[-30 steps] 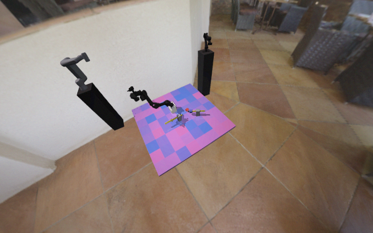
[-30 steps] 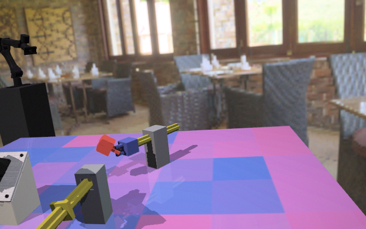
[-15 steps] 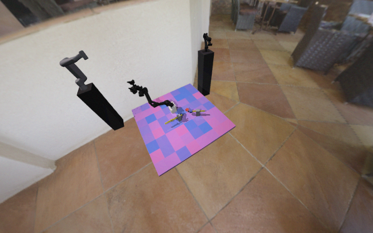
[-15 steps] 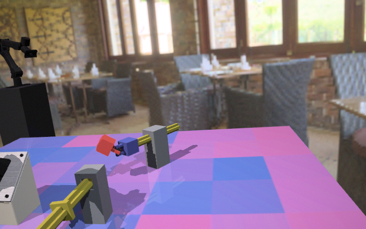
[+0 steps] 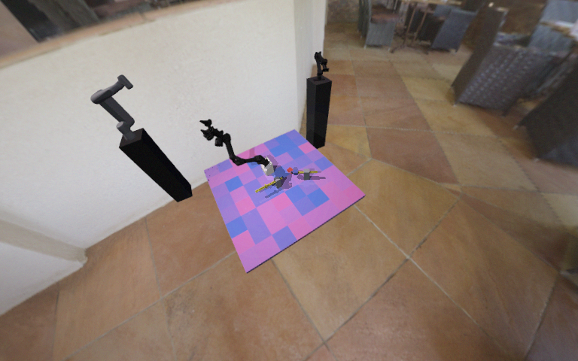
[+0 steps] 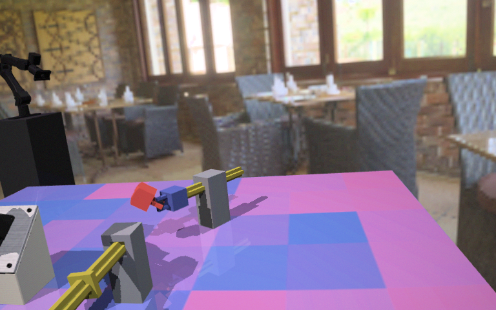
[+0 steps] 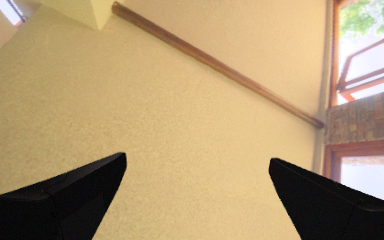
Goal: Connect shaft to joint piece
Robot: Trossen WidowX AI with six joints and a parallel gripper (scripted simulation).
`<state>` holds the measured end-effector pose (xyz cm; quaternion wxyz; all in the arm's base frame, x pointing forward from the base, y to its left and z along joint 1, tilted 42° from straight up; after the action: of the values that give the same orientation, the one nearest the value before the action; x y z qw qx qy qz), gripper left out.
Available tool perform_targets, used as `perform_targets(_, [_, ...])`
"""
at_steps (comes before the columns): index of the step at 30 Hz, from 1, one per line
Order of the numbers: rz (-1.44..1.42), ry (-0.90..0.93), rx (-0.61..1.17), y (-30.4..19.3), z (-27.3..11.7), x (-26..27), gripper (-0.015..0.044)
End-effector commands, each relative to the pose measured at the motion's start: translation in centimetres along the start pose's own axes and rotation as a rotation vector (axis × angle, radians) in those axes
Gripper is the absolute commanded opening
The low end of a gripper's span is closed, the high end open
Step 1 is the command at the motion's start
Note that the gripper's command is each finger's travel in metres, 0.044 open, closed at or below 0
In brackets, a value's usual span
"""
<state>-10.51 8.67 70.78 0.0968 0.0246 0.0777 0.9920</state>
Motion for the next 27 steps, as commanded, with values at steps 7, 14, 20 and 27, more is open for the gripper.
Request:
perform_targets(7, [-0.063, 0.064, 0.054, -3.0, -0.7, 2.5, 0.0440])
perform_targets(14, [-0.087, 0.143, 0.074, -4.8, -1.4, 4.2, 0.0440])
perform_targets(20, [-0.074, 0.238, 0.142, -7.6, -2.4, 6.8, 0.0440])
perform_targets(27, [-0.052, 0.340, 0.258, -11.9, -4.1, 9.6, 0.0440])
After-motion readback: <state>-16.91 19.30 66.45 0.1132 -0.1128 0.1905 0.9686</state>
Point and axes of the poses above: the point midway between the two fingers, 35 mm back from their tips, its own z axis out along the fingers, its own x axis across the jaws, y = z × x, the point moved 1 cm from there along -z, back along the fingers, and after that the axes turned 3 degrees about z, right-handed, at the moved point
